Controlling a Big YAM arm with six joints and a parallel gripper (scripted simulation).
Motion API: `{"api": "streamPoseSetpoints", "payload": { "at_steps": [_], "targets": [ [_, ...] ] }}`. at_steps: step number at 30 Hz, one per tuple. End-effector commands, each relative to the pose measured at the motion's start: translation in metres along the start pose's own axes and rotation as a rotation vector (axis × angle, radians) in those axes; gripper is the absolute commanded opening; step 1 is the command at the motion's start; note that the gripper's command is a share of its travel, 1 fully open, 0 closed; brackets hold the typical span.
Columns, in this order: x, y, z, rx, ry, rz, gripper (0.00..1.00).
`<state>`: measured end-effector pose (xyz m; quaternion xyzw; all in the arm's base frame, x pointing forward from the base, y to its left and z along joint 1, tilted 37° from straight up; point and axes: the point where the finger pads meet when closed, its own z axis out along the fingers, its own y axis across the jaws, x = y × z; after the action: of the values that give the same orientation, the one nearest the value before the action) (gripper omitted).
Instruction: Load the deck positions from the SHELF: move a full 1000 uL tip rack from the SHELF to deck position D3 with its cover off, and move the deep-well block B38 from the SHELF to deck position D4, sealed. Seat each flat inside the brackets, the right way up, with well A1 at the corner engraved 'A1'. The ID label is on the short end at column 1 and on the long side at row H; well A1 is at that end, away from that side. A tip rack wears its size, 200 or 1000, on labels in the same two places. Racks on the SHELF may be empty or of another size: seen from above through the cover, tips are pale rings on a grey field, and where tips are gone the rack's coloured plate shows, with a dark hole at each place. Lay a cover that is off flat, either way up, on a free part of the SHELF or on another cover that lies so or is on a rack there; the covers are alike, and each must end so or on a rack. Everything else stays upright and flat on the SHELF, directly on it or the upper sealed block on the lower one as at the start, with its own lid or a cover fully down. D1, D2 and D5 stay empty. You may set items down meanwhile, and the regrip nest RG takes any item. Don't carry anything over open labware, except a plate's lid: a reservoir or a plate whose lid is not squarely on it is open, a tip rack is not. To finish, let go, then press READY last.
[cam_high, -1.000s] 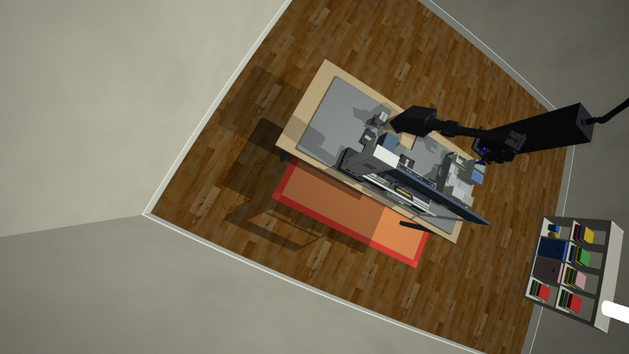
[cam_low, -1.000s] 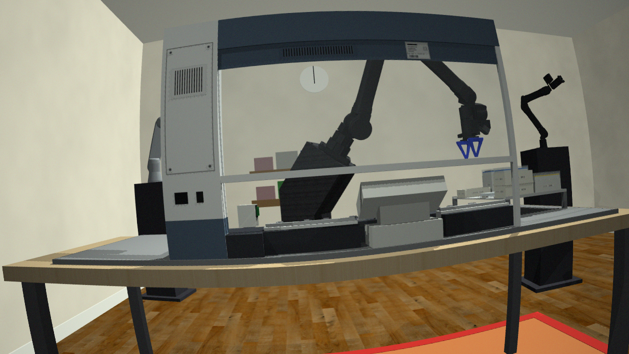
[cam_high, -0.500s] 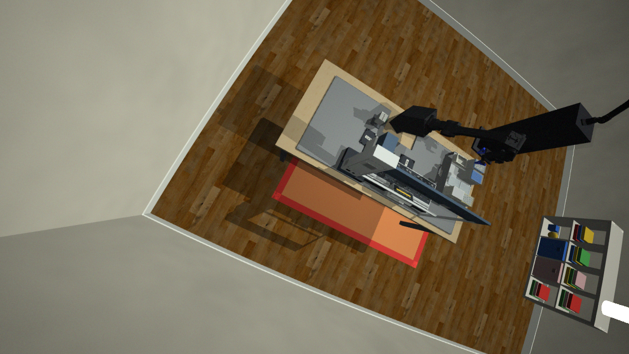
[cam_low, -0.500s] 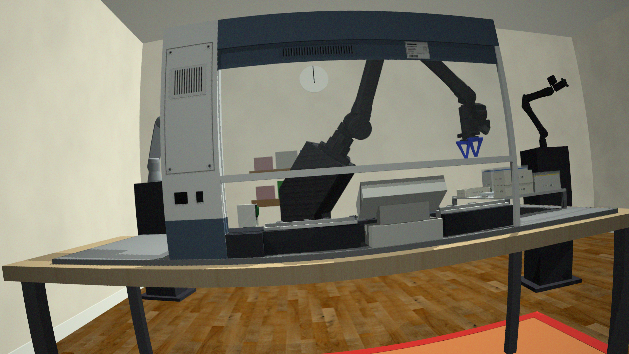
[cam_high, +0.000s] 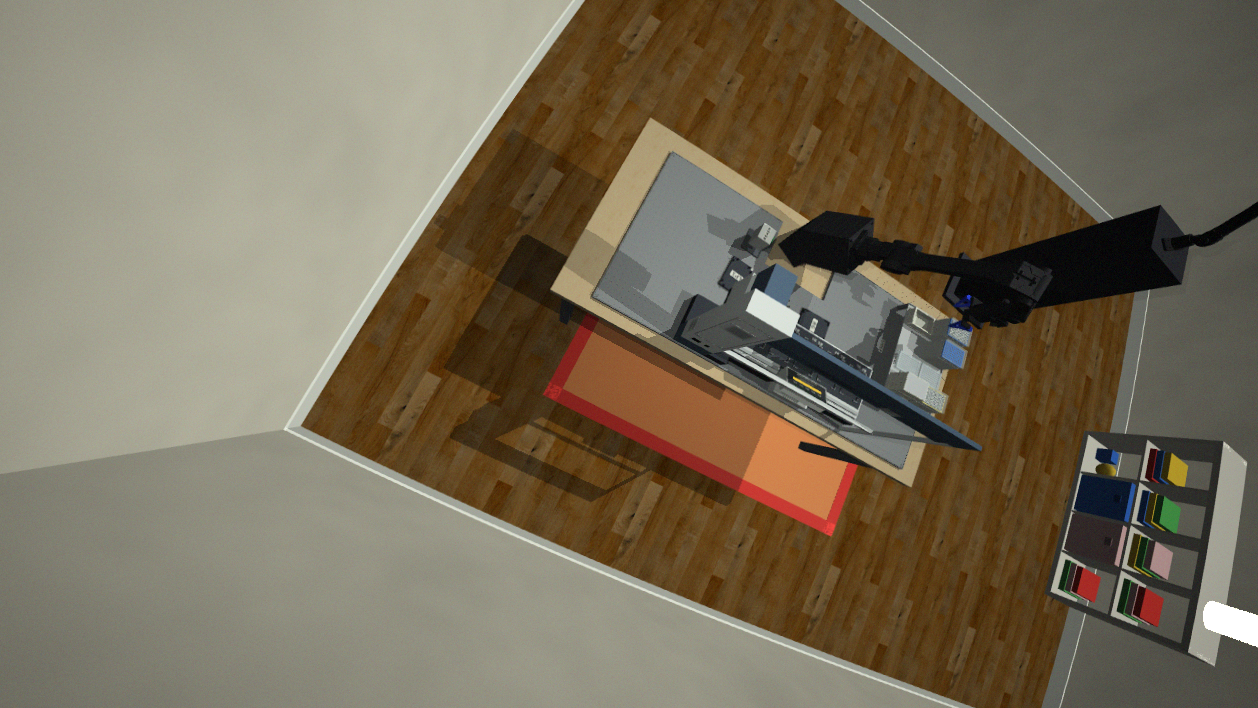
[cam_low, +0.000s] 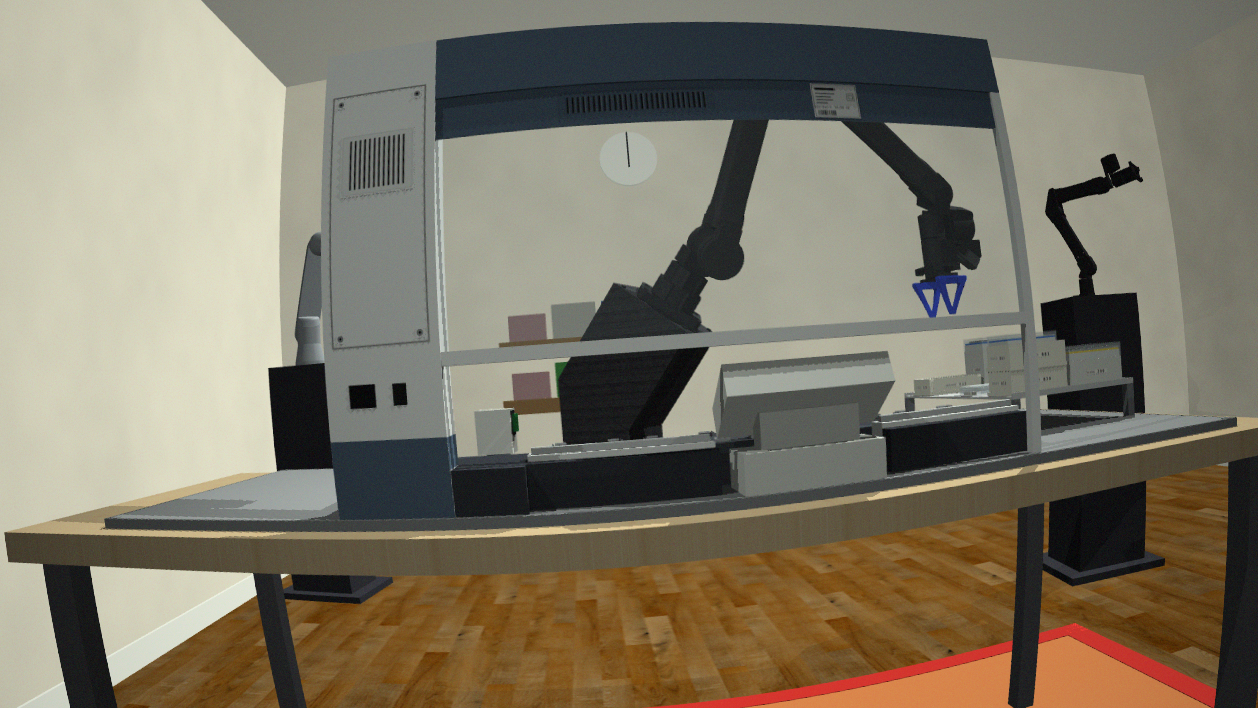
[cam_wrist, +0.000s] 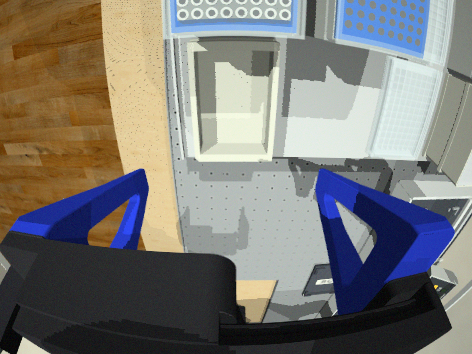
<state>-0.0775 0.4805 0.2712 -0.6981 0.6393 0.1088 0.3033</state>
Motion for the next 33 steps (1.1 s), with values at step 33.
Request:
{"api": "streamPoseSetpoints", "payload": {
  "at_steps": [33],
  "targets": [
    [-0.016,-0.163,-0.013,0.016,-0.037,0.0,1.0]
  ]
}}
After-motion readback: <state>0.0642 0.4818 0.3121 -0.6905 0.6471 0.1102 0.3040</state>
